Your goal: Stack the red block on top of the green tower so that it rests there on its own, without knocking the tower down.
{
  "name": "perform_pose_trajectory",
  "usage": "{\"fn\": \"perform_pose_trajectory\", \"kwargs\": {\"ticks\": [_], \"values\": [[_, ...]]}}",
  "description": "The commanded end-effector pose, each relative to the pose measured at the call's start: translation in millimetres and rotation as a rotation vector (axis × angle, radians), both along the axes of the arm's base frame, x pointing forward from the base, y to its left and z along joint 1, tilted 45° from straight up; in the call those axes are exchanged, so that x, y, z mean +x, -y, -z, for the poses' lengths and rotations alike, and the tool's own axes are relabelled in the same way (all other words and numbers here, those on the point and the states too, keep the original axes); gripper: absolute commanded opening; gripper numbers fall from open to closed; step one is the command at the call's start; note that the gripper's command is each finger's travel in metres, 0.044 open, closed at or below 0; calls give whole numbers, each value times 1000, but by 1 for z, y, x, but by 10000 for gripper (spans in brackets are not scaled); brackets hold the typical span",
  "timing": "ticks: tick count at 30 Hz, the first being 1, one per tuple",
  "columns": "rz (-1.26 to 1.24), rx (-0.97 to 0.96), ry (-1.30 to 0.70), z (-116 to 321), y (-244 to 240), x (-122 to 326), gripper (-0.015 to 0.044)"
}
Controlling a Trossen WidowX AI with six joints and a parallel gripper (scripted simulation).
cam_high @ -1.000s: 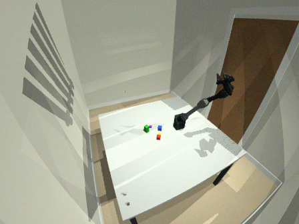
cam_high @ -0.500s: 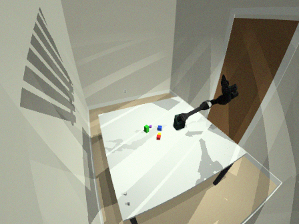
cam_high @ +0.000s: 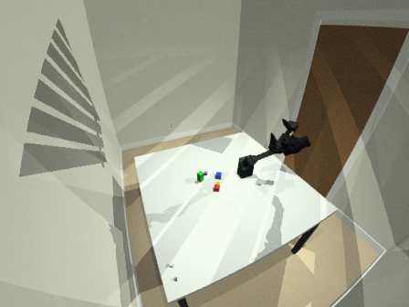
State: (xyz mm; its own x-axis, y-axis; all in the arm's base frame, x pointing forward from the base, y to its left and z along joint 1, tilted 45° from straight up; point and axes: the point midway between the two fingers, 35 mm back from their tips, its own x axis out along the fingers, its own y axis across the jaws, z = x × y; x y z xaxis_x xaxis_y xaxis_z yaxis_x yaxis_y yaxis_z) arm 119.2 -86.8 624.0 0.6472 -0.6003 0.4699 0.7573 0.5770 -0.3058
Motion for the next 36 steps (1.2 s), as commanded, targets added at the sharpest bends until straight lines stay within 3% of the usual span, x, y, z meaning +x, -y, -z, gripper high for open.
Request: {"fn": "perform_pose_trajectory", "kwargs": {"ticks": [1, 9, 19, 26, 36], "values": [[-35, -127, -209, 27, -17, 66, 440], [-176, -315, -598, 108, -40, 175, 440], [-529, -412, -1095, 268, -69, 260, 440], [-880, -340, -1416, 394, -90, 265, 440], [-1425, 31, -1683, 523, -124, 207, 440]]}}
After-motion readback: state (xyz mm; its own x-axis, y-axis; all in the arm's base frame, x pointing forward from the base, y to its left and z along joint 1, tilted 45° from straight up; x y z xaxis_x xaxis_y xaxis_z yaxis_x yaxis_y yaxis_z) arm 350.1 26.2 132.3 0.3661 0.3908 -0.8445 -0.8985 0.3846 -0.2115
